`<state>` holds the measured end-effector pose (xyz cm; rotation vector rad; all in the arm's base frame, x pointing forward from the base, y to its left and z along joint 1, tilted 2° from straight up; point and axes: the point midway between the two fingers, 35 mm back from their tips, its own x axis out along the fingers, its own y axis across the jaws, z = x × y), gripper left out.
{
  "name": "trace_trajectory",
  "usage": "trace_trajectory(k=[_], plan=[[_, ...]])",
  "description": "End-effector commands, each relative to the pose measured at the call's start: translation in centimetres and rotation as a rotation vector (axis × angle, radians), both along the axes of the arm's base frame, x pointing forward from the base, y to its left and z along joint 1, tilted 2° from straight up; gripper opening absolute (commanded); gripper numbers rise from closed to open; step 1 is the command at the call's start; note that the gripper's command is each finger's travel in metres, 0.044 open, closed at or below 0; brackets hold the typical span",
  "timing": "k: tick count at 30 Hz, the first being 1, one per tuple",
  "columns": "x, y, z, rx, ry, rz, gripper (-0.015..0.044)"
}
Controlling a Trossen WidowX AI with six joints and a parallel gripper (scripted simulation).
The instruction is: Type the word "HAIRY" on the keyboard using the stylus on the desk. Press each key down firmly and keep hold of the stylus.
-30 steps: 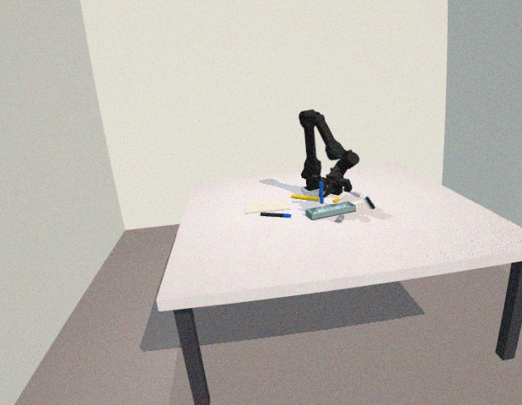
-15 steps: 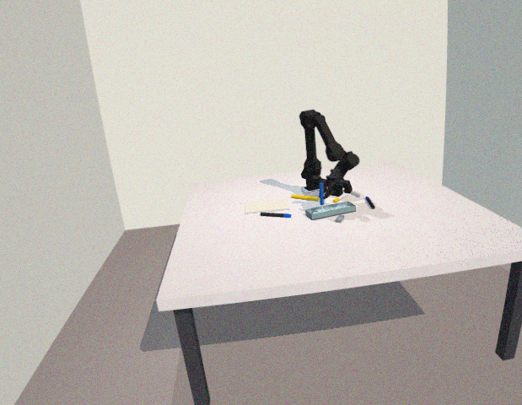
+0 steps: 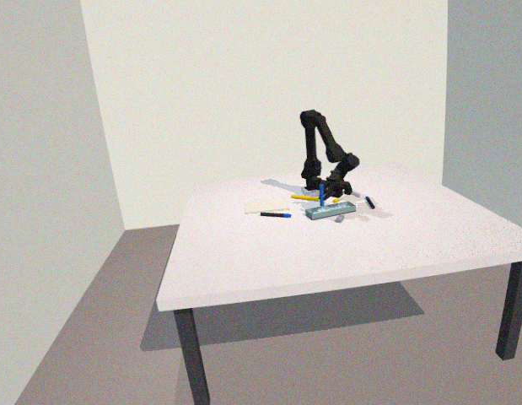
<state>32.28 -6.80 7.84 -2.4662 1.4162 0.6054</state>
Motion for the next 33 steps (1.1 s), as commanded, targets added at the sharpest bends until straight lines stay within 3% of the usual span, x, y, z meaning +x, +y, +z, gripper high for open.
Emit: trace_trajectory(k=[1,33], plan=[[0.02,0.03,-0.32,0.003,0.004,0.004,0.0081],[0.02,0.01,-1.02,0.003,0.004,0.004,0.0081]])
